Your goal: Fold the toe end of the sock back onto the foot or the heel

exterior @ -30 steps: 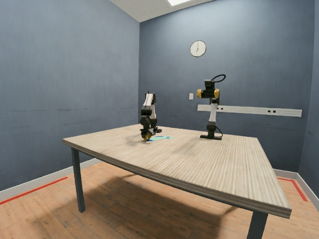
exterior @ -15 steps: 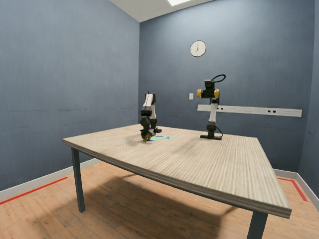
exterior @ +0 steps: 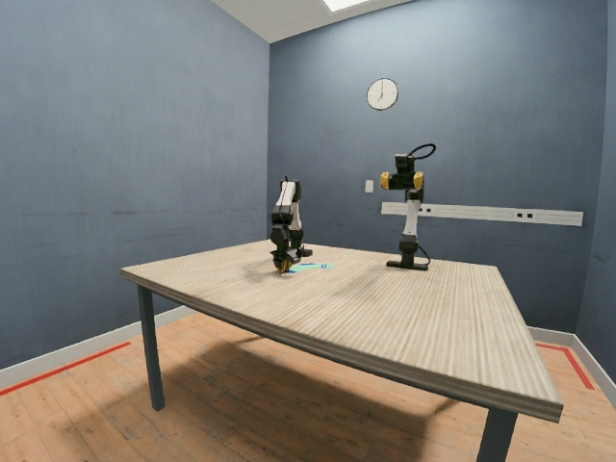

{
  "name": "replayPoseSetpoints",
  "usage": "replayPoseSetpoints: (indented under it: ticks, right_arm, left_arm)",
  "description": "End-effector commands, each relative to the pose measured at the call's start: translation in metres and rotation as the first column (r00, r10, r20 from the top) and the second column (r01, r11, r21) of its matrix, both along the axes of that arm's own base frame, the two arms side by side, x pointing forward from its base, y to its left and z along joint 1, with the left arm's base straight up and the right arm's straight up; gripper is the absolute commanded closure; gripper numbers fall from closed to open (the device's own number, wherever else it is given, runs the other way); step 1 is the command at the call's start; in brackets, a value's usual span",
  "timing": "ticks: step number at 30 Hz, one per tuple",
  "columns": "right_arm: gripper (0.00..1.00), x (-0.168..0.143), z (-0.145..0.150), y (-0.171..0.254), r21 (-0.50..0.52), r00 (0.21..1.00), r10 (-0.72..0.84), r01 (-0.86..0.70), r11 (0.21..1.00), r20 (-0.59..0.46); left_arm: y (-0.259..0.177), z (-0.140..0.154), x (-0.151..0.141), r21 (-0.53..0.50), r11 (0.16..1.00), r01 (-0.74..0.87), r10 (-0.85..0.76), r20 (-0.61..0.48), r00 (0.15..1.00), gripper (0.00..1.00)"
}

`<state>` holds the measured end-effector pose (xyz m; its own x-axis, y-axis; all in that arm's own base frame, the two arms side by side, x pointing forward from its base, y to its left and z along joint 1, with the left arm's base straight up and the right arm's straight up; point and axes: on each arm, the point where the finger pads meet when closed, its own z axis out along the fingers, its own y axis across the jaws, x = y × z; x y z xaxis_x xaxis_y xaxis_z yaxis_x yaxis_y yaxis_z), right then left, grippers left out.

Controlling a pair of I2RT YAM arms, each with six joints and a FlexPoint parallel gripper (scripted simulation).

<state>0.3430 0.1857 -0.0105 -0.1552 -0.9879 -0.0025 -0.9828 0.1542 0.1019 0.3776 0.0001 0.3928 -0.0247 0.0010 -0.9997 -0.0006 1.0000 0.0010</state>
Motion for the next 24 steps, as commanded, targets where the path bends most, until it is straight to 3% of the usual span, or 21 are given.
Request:
replayPoseSetpoints:
  ticks: [1, 12, 14, 19, 24]
  right_arm:
    - [0.76, -0.012, -0.017, -0.004, -0.015, 0.997, 0.004, -0.005, 1.000, -0.077]
    - [0.81, -0.020, -0.024, -0.003, -0.022, 0.993, 0.015, -0.018, 1.000, -0.116]
    - [0.83, -0.021, -0.018, -0.005, -0.006, 0.984, 0.002, -0.003, 1.000, -0.178]
    - [0.86, -0.029, -0.022, -0.002, -0.008, 0.977, 0.016, -0.018, 1.000, -0.213]
    - [0.89, -0.035, -0.030, -0.002, -0.022, 0.978, 0.004, -0.009, 1.000, -0.210]
  left_arm:
    - [0.000, 0.009, -0.002, -0.001, 1.000, 0.001, -0.001, 0.025, 1.000, 0.00]
    - [0.000, 0.009, -0.002, -0.001, 1.000, 0.001, -0.001, 0.025, 1.000, 0.00]
    - [0.000, 0.009, -0.002, -0.001, 1.000, 0.001, -0.001, 0.025, 1.000, 0.00]
    - [0.000, 0.009, -0.002, -0.001, 1.000, 0.001, -0.001, 0.025, 1.000, 0.00]
    - [0.000, 0.009, -0.002, -0.001, 1.000, 0.001, -0.001, 0.025, 1.000, 0.00]
